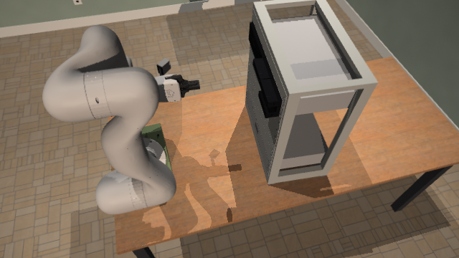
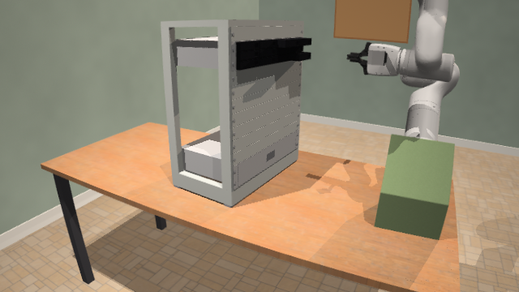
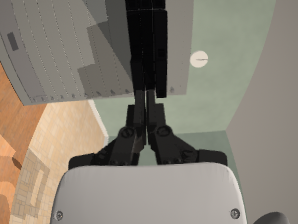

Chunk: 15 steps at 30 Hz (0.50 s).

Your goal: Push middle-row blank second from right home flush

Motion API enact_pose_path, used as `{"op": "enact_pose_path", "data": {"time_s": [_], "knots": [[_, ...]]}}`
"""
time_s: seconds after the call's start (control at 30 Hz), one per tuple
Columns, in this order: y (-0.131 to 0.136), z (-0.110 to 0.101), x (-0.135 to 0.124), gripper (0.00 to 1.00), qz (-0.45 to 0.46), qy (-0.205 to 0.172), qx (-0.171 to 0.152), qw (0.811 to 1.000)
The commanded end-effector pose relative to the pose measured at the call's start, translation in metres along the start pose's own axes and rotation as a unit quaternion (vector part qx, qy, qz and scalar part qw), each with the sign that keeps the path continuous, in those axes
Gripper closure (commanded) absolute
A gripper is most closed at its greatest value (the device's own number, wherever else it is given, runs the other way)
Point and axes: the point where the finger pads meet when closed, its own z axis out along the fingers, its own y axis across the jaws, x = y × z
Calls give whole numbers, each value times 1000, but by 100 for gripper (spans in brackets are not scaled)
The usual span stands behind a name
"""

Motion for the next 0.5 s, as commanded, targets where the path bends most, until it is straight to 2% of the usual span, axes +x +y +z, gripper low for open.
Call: {"op": "enact_pose_path", "data": {"time_s": [0.0, 0.47], "knots": [[1, 0, 0, 100, 1, 0, 0, 1000], [1, 0, 0, 100, 1, 0, 0, 1000]]}}
